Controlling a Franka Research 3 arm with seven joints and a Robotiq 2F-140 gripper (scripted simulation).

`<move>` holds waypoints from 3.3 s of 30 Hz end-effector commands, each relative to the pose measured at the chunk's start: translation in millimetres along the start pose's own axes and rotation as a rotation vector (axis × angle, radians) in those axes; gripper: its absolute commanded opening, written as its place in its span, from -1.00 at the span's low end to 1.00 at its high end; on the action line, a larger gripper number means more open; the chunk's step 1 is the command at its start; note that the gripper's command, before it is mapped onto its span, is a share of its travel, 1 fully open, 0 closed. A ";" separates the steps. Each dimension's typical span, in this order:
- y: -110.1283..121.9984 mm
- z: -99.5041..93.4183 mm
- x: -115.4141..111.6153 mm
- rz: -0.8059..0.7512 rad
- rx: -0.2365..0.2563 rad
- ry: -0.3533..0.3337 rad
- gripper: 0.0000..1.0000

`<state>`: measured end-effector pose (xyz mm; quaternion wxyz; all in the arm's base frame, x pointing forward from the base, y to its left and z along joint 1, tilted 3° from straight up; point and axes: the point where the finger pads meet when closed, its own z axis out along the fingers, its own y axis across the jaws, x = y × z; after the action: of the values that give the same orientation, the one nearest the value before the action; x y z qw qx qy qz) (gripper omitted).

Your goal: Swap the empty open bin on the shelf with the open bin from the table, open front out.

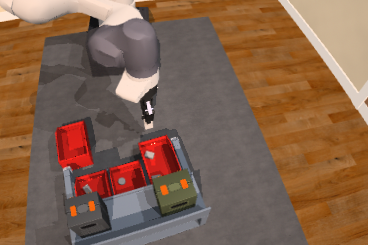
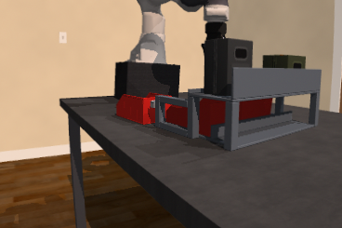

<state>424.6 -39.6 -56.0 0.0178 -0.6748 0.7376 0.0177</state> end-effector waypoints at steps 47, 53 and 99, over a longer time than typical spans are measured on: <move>-5.9 56.8 -1.5 -0.003 0.014 -0.003 -1.00; -6.4 56.8 -1.8 -0.003 0.014 -0.003 -1.00; -23.8 56.8 -2.2 -0.003 0.014 -0.003 -1.00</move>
<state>447.8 -37.3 -113.1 0.0234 -0.6736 0.7386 0.0129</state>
